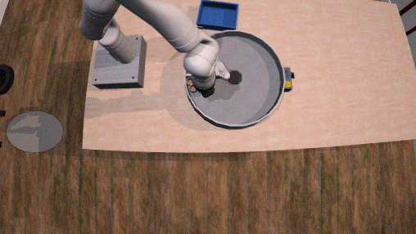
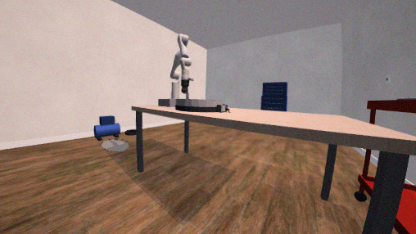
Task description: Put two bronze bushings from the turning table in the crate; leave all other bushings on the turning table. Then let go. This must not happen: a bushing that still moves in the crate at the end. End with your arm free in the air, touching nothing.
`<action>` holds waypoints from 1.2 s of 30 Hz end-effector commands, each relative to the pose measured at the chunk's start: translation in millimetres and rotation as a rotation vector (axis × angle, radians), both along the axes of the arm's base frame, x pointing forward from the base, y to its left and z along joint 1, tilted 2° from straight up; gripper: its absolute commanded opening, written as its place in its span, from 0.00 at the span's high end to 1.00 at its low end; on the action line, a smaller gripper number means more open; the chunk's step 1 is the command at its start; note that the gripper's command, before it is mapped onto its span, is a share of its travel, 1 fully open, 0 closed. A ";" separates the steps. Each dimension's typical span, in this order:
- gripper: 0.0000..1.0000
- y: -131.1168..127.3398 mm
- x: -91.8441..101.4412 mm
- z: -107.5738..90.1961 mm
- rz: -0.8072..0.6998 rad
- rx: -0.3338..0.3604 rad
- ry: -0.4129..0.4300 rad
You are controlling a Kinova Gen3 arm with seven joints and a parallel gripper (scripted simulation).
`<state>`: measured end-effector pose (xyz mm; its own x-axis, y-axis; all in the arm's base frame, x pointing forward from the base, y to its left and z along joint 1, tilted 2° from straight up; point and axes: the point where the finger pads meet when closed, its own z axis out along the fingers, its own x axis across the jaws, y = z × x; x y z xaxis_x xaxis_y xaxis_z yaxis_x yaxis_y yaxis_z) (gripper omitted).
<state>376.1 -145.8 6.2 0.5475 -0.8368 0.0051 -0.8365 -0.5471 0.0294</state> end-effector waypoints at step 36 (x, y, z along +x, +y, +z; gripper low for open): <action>0.60 -0.4 -0.4 -13.8 0.000 0.000 0.000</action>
<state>375.3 -146.1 -8.0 0.5473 -0.8370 0.0039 -0.8366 -0.5469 0.0304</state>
